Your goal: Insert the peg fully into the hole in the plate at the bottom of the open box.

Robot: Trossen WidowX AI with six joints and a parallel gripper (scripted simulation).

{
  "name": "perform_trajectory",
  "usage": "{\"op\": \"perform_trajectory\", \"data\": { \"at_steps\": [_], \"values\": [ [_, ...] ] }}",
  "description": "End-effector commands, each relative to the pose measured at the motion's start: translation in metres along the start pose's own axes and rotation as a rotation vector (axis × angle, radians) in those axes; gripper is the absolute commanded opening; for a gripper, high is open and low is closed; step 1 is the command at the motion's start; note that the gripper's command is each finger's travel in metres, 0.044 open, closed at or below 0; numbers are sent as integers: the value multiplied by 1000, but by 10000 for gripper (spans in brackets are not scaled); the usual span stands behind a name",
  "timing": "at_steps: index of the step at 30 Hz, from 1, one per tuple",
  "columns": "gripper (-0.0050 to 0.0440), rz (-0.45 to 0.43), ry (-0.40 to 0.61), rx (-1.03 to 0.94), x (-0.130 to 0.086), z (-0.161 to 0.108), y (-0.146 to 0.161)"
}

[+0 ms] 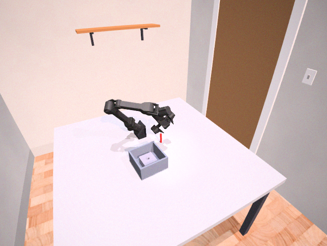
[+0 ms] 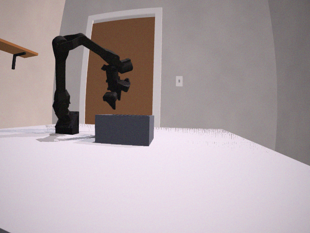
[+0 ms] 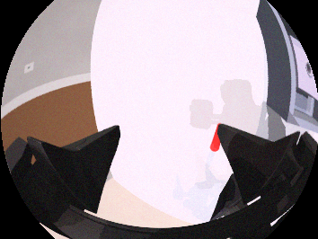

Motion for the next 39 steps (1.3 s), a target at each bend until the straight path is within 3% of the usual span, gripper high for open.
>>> {"op": "perform_trajectory", "data": {
  "at_steps": [1,4,12,19,21,24,33,39],
  "values": [
    [440,-89,32,162,0,-7,4],
    [440,-110,38,199,0,-9,5],
    [440,-319,26,536,-1,-27,11],
    [440,-478,-61,777,-5,-38,14],
    [440,-478,-61,777,-5,-38,14],
    [440,-554,-142,925,-8,-44,16],
    [440,-571,-172,977,-9,-45,17],
    [440,-571,-172,977,14,-48,3]
  ]
}}
Point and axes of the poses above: the point midway between the two fingers, 35 mm back from their tips, its own x axis out along the fingers, its own y axis across the jaws, z = x × y, the point moved 4 cm from there along -x, back along the fingers, and after that the axes turned 11 degrees about -x, right-handed, at the moved point
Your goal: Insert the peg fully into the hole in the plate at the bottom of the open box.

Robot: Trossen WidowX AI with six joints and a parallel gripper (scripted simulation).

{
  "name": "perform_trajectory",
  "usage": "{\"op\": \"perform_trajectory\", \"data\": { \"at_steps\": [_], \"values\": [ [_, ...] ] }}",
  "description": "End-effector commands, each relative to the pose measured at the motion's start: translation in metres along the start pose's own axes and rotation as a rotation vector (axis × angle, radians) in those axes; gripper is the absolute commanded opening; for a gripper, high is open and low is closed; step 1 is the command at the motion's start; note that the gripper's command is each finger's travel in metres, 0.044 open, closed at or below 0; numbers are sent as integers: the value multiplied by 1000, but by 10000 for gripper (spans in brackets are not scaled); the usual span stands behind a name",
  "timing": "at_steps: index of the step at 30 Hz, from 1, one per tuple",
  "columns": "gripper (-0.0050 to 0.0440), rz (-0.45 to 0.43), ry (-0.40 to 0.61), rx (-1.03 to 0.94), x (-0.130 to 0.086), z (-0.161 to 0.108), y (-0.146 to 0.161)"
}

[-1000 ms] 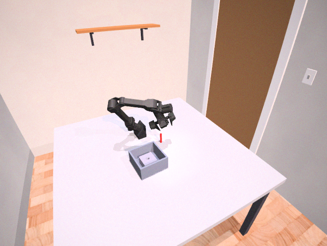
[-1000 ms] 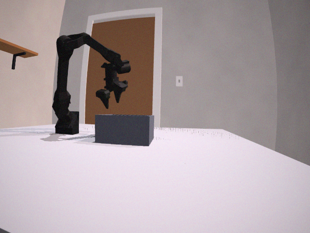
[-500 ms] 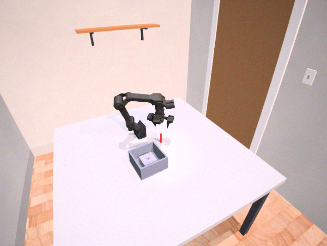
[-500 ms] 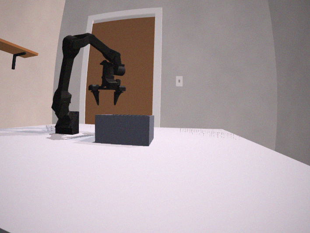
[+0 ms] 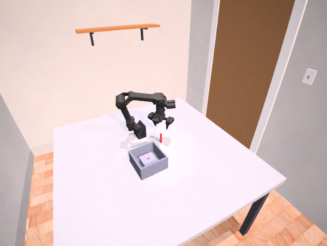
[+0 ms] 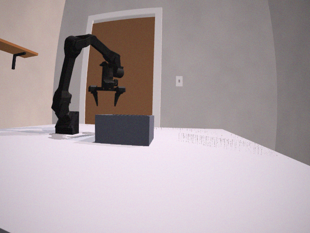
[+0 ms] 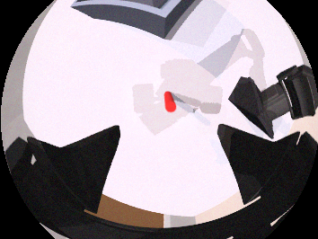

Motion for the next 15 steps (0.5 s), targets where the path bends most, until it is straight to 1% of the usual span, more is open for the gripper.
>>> {"op": "perform_trajectory", "data": {
  "at_steps": [1,6,15],
  "values": [
    [440,-16,-12,-5,24,1,-3],
    [440,-16,-12,-5,27,1,-3],
    [440,-16,-12,-5,41,1,-4]
  ]
}}
Point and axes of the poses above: the point midway between the two fingers, 35 mm back from their tips, its own x axis out along the fingers, its own y axis across the jaws, z = x × y, the point moved 4 cm from there along -x, back along the fingers, and after that the axes turned 11 degrees about -x, right-handed, at the moved point
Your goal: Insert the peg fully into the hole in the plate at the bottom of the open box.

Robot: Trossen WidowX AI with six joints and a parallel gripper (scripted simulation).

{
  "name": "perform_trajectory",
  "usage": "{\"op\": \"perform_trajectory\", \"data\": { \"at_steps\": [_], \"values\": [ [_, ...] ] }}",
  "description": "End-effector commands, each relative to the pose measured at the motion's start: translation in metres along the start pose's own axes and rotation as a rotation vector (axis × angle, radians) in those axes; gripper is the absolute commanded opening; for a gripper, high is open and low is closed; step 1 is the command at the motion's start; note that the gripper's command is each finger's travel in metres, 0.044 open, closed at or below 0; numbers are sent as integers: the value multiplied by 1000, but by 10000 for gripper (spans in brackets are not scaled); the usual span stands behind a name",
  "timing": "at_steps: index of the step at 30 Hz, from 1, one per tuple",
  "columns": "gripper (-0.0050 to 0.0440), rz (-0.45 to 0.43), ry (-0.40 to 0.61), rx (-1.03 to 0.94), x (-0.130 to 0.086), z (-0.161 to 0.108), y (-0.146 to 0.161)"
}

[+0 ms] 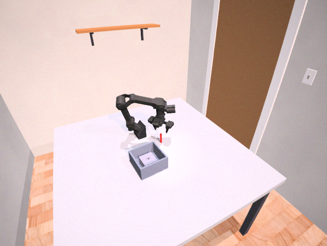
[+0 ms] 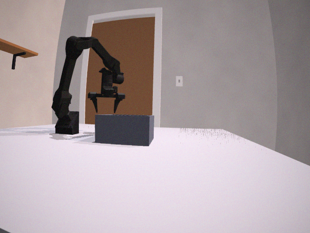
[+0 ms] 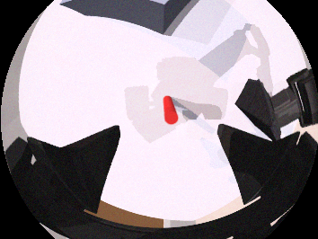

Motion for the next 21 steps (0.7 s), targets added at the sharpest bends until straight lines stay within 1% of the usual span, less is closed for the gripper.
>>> {"op": "perform_trajectory", "data": {
  "at_steps": [1,16,21],
  "values": [
    [440,-8,-7,-7,7,0,-2],
    [440,-7,-7,-7,32,0,-1],
    [440,-7,-7,-7,37,0,-1]
  ]
}}
Point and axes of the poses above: the point midway between the two fingers, 35 mm back from their tips, its own x axis out along the fingers, its own y axis across the jaws, z = x × y, the point moved 4 cm from there along -x, back along the fingers, and after that the axes turned 11 degrees about -x, right-handed, at the moved point
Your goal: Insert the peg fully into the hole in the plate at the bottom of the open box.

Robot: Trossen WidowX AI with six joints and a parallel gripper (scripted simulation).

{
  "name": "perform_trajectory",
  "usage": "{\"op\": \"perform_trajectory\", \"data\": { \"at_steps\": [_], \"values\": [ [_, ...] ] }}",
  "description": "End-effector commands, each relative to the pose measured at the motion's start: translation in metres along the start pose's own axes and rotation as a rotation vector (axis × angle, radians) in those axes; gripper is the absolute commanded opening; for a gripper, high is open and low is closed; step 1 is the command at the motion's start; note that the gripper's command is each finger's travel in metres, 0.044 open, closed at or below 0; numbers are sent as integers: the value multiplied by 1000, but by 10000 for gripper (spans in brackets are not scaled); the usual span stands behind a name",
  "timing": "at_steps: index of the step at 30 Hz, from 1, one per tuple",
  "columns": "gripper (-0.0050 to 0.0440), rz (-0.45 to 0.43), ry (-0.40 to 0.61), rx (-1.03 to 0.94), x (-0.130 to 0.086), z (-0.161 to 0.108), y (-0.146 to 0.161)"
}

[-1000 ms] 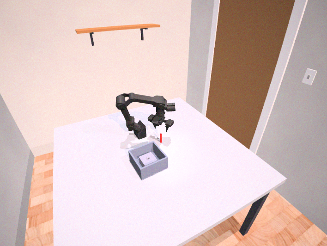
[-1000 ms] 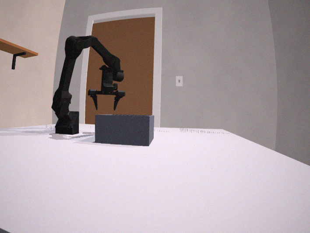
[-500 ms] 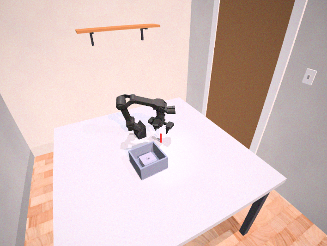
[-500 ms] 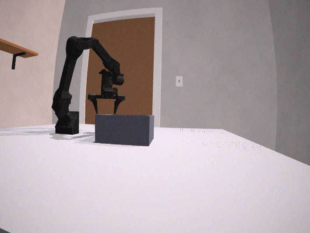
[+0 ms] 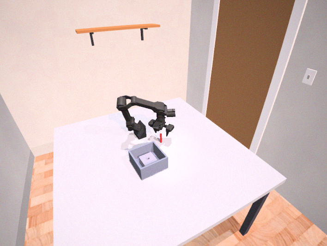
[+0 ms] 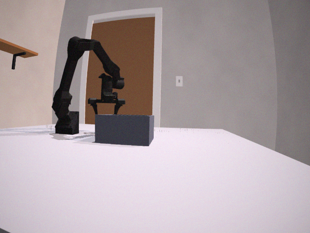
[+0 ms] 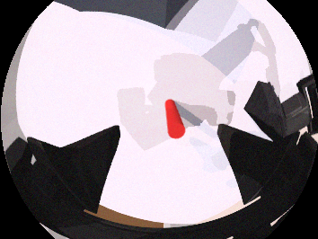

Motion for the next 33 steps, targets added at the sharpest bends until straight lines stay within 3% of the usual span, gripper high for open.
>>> {"op": "perform_trajectory", "data": {
  "at_steps": [1,19,29,31,33],
  "values": [
    [440,-10,-7,-5,10,0,-2],
    [440,-11,-7,-5,33,1,-4],
    [200,-11,-7,-5,33,1,-4],
    [200,-11,-7,-5,33,1,-4],
    [152,-11,-7,-5,33,1,-4]
  ]
}}
Point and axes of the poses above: the point midway between the two fingers, 35 mm back from their tips, its own x axis out along the fingers, its own y axis across the jaws, z = x × y, the point moved 4 cm from there along -x, back along the fingers, and after that the axes turned 11 degrees about -x, right-handed, at the moved point
